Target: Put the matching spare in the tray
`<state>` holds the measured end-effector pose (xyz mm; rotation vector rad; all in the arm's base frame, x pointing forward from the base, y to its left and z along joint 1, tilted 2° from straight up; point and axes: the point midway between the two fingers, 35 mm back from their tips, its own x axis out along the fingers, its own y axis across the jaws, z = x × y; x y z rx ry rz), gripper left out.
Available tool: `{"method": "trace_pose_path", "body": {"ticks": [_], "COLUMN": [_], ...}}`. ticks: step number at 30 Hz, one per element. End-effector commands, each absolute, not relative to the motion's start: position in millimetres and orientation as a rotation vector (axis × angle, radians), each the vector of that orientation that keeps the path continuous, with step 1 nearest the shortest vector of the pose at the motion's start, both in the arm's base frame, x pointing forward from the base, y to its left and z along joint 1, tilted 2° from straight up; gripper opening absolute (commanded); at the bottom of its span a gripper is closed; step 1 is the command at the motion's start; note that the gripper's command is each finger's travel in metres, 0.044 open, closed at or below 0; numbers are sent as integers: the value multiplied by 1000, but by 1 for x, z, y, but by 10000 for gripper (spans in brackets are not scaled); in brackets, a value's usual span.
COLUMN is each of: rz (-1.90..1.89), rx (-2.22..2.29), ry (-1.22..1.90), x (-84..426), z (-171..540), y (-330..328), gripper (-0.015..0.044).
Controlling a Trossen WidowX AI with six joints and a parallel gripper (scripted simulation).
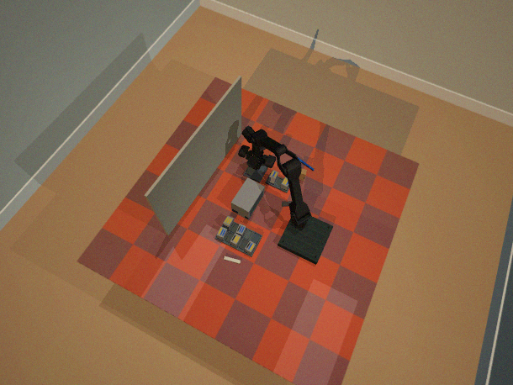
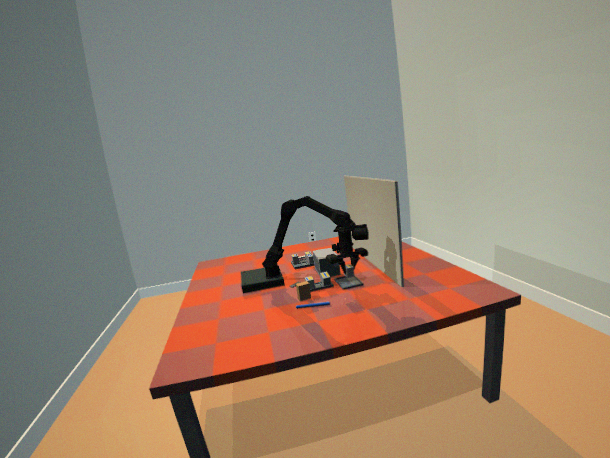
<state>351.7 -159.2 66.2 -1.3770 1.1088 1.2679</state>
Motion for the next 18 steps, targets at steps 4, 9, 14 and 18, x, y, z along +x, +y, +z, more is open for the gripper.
{"method": "trace_pose_path", "body": {"ticks": [4,9,14,18], "rz": [1272,1272,1272,1272], "rx": [-1379,-1379,-1379,-1379], "ry": [1112,1112,1112,1112], "x": [351,350,350,349], "z": [59,55,52,49], "y": [-159,-159,-159,-159], "gripper": [0,0,0,0]}}
